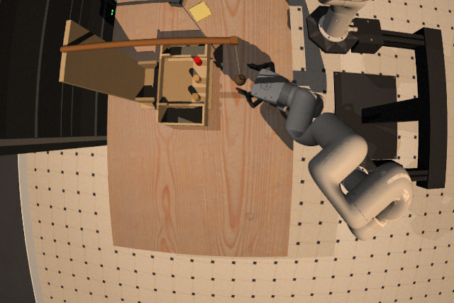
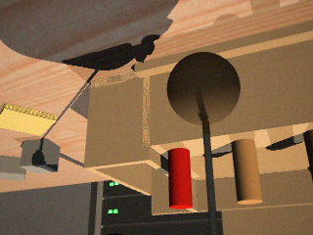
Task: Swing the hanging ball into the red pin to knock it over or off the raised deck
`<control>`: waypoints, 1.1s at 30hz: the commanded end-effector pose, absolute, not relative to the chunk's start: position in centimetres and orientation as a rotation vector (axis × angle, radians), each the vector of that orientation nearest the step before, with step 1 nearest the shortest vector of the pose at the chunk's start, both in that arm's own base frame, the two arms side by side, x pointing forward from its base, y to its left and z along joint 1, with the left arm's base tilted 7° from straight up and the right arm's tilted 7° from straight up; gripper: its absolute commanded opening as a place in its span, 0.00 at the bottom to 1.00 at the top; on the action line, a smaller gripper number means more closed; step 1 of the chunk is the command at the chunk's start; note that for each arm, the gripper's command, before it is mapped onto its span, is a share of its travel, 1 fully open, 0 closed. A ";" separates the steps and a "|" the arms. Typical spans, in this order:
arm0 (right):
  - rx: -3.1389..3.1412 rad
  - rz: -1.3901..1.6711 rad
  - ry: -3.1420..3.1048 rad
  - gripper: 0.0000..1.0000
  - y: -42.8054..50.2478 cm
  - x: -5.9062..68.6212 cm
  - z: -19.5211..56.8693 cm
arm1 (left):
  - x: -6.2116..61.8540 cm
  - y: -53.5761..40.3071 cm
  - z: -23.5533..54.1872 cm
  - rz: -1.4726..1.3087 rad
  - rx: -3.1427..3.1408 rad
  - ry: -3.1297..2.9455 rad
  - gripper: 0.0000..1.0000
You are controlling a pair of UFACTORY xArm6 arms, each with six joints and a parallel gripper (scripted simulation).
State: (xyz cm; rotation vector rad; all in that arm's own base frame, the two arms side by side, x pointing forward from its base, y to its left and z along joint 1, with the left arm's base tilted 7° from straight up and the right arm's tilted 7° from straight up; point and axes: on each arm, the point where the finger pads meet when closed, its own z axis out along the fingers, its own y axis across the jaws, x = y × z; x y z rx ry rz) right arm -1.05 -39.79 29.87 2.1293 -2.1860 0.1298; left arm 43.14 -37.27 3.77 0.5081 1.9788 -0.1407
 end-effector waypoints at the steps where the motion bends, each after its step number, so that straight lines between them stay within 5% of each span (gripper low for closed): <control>1: 2.126 0.135 -2.183 1.00 -39.9 -1.0 30.1 | 44.1 -37.8 3.6 -0.144 0.506 1.975 1.00; 28: 2.126 0.135 -2.183 1.00 -39.9 -1.0 30.1 | 45.3 -38.2 2.9 -0.144 0.506 1.975 1.00; 29: 2.126 0.135 -2.183 1.00 -39.9 -1.0 30.1 | 45.3 -38.2 2.9 -0.144 0.506 1.975 0.00; 33: 2.126 0.135 -2.183 1.00 -39.9 -1.0 30.1 | 45.3 -38.2 2.9 -0.144 0.506 1.975 0.00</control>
